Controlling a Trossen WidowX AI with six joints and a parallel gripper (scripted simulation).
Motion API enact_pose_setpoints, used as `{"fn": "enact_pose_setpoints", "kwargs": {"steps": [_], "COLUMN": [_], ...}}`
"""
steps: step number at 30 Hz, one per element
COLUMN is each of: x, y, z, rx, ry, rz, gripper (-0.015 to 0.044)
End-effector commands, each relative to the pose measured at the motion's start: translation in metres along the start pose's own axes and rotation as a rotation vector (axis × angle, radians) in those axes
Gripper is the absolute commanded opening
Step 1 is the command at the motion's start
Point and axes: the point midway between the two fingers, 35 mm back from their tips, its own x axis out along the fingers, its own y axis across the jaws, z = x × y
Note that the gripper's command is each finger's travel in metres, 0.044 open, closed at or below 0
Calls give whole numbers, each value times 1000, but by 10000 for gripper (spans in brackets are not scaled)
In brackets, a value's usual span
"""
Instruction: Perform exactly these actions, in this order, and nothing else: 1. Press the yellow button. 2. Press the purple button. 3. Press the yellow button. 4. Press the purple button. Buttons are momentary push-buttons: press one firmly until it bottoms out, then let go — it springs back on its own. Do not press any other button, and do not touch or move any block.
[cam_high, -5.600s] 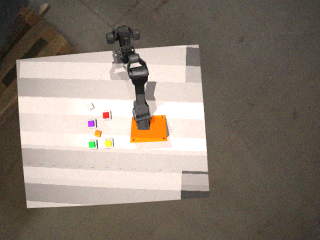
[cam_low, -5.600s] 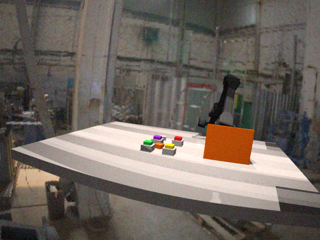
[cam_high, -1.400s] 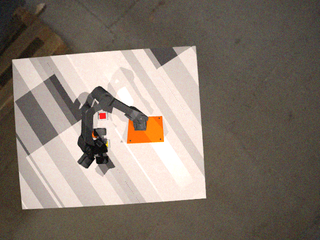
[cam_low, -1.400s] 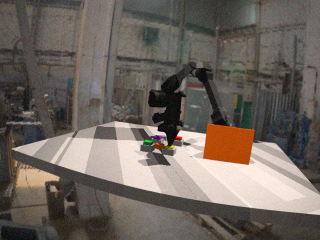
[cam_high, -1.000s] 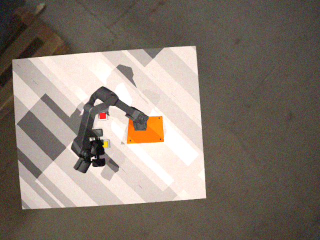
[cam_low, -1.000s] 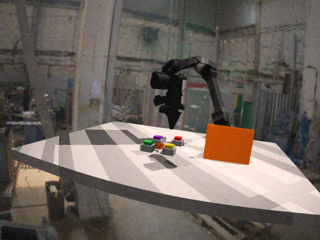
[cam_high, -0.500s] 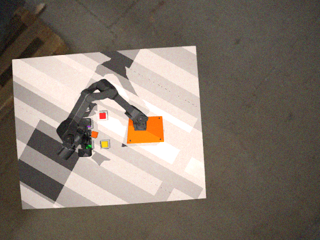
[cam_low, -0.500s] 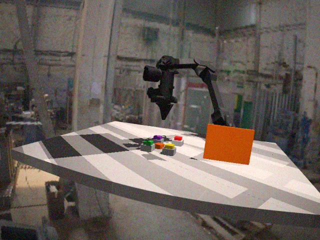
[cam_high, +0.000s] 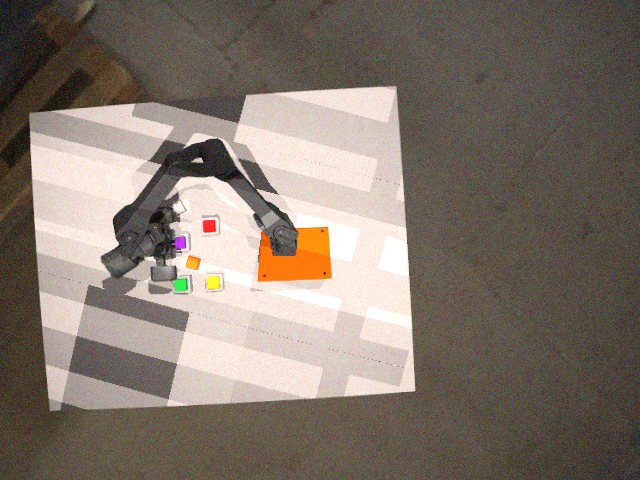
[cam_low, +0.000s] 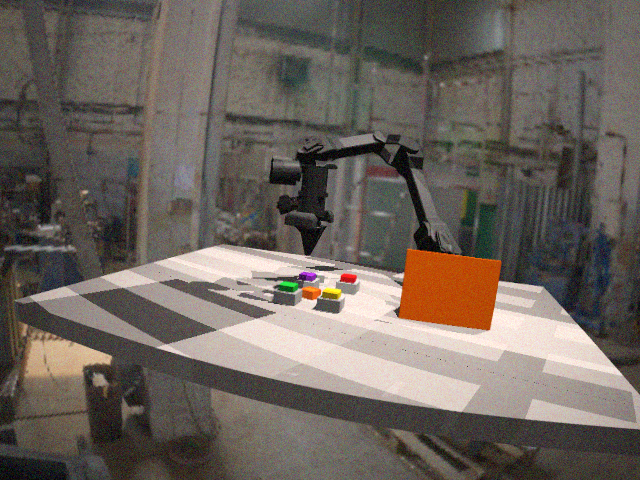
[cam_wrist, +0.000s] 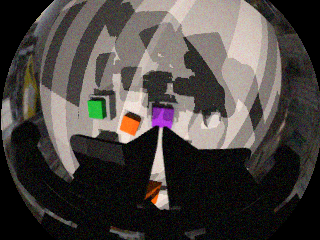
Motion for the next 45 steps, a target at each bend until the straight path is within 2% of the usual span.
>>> {"fn": "enact_pose_setpoints", "kwargs": {"steps": [1,24,45], "x": [19,52,48], "y": [-3,-3,-2], "z": [-3,-3,-2], "rx": [-4,-4,0], "ry": [7,7,3], "rz": [-9,-11,-5], "gripper": [20,20,20]}}
